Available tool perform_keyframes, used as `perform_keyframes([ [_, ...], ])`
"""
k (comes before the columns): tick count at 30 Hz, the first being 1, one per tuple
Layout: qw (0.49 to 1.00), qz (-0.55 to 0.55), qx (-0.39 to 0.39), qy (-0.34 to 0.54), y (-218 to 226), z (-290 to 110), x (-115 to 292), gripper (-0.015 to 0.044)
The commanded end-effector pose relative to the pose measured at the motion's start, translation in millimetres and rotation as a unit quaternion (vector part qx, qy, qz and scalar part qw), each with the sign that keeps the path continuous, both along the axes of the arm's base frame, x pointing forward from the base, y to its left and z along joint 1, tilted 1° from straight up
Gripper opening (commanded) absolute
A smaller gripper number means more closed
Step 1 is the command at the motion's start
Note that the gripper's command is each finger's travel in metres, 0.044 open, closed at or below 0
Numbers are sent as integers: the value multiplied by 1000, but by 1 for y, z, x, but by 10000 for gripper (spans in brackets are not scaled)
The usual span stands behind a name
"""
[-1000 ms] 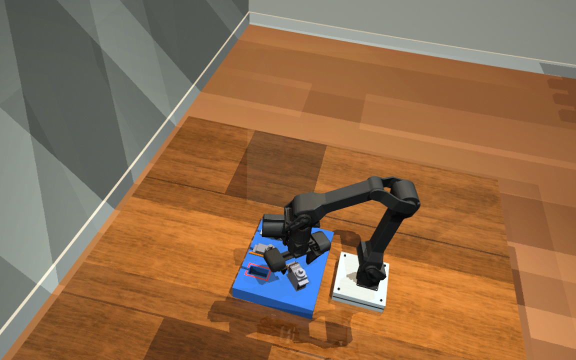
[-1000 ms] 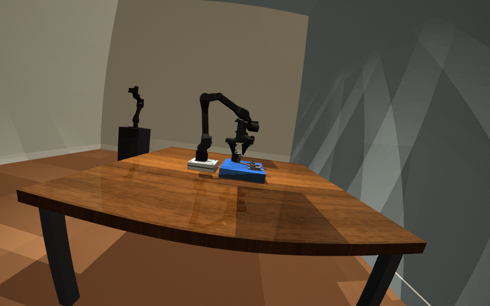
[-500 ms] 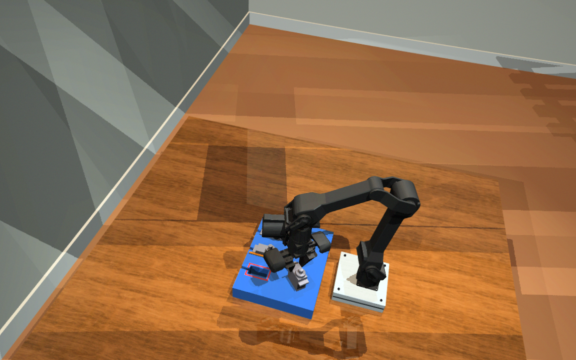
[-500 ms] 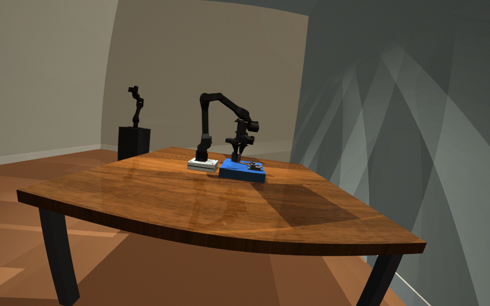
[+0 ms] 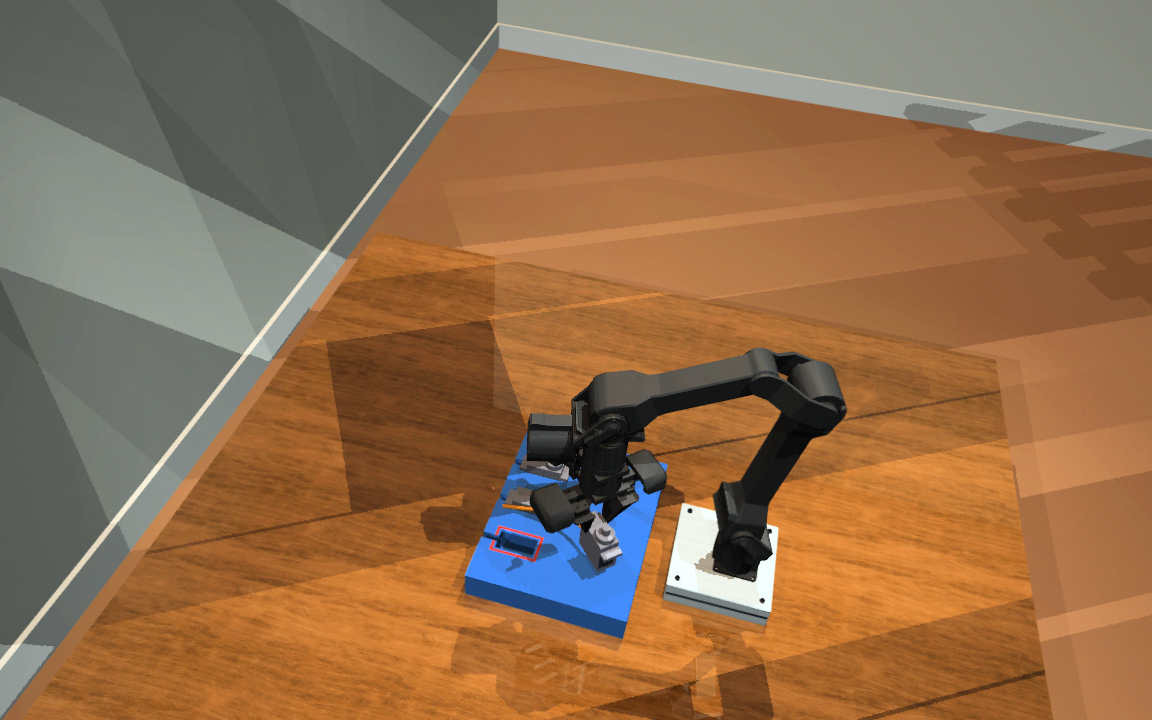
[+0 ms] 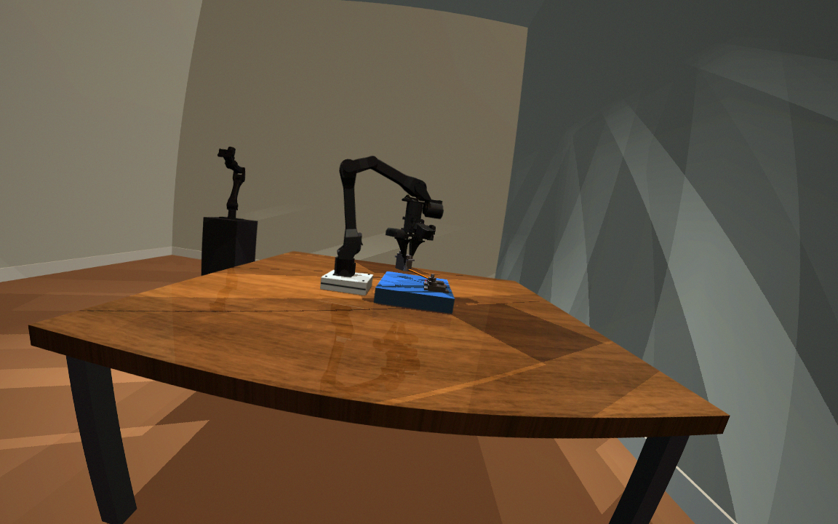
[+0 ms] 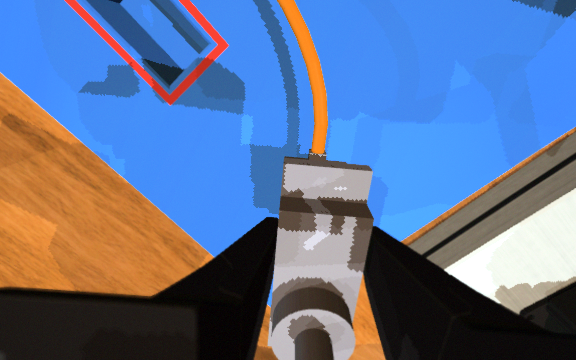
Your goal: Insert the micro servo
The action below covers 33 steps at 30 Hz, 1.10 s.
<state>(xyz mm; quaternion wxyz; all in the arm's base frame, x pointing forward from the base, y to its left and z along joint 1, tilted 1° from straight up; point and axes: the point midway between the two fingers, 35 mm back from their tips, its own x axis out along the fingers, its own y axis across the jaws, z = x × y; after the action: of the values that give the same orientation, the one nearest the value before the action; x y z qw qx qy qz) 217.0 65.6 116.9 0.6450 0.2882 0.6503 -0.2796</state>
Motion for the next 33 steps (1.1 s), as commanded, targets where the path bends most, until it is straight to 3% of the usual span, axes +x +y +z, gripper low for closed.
perform_keyframes([
  [1, 1000, -2, 2, 0, 2, 1, 3, 0],
  [16, 1000, 14, 2, -1, 12, 1, 16, 0],
  [33, 958, 285, 3, -5, 12, 1, 16, 0],
])
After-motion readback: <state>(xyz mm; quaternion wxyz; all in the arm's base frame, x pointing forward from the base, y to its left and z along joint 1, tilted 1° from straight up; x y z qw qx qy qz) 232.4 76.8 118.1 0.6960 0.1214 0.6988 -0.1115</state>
